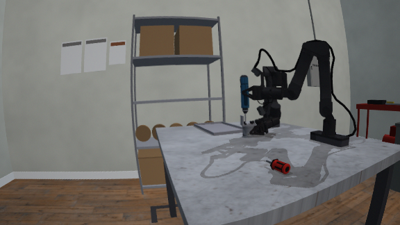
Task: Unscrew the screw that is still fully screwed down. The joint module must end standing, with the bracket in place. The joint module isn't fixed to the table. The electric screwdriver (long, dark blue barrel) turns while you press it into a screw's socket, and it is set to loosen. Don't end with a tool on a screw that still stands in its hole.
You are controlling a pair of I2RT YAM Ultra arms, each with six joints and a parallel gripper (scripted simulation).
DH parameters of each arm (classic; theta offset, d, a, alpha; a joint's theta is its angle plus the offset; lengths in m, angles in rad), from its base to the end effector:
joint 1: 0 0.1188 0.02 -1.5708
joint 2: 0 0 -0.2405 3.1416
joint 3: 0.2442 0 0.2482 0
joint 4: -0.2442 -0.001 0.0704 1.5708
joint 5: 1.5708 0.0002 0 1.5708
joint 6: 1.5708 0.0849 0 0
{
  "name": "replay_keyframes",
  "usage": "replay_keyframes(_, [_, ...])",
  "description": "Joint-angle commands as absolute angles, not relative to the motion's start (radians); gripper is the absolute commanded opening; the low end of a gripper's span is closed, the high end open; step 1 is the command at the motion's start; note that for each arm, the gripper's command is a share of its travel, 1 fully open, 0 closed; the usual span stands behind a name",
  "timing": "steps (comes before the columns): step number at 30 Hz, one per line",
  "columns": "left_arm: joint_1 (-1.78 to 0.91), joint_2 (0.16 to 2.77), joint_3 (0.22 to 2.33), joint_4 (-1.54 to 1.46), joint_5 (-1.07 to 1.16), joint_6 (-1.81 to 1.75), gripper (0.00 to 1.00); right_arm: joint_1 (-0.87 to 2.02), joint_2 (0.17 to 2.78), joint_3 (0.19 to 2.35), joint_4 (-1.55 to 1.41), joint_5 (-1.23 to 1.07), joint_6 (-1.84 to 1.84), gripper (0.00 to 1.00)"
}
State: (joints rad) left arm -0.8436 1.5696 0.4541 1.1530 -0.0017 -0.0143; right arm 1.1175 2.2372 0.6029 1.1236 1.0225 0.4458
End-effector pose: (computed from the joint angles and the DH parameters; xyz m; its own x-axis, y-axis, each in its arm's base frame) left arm 0.2234 -0.2493 0.1750 0.0143 -0.0375 -0.9992 0.7462 0.6656 -0.0143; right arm 0.2014 0.2503 0.0075 -0.2546 -0.0094 -0.9670 -0.0363 0.9993 -0.0002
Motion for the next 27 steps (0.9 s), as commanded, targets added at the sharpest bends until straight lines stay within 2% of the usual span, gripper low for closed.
replay_keyframes(1, [-0.841, 1.556, 0.449, 1.211, 0.000, -0.016, 0.42, 1.117, 2.231, 0.605, 1.126, 1.023, 0.447, 0.59])
replay_keyframes(27, [-0.841, 1.573, 0.451, 1.219, 0.000, -0.016, 0.42, 1.117, 2.231, 0.605, 1.126, 1.023, 0.447, 0.59])
